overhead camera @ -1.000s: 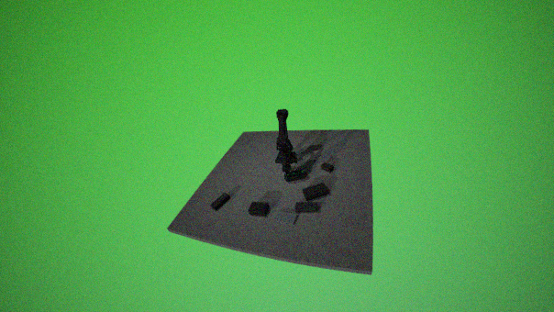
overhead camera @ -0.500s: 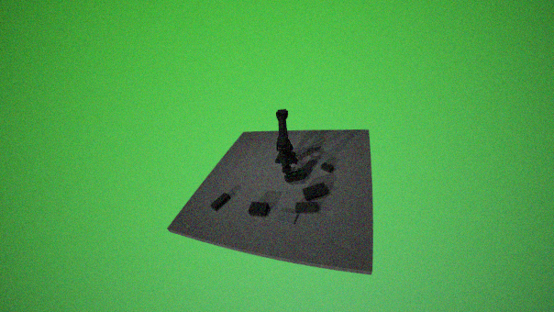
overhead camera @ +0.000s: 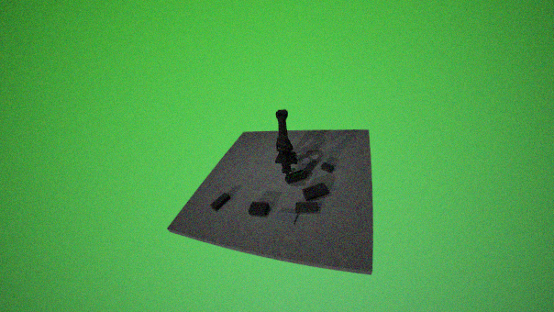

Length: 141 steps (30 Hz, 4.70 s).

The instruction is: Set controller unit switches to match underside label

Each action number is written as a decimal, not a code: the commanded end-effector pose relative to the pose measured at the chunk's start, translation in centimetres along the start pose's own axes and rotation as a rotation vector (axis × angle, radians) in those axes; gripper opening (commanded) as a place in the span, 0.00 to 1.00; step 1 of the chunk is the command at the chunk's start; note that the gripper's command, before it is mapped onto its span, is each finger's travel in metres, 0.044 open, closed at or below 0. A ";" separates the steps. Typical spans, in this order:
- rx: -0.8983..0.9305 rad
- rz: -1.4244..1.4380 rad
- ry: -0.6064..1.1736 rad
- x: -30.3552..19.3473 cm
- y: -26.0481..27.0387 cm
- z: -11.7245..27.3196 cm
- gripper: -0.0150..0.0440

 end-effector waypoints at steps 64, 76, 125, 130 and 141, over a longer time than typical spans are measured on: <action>0.259 0.185 0.019 9.9 -4.9 3.0 0.25; 0.259 0.185 0.018 9.8 -4.5 1.7 0.25; 0.258 0.185 0.020 8.2 -6.3 5.9 0.25; 0.258 0.185 0.020 8.1 -6.3 5.7 0.25; 0.258 0.185 0.020 8.0 -5.9 4.0 0.25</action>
Point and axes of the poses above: the point midway between the two fingers, 35 mm back from their tips, its own z axis back along the fingers, its own y axis across the jaws, x = y × z, the point moved 1 cm from there along z, back along the fingers, and after that the axes turned 11 degrees about -z, right-handed, at the moved point
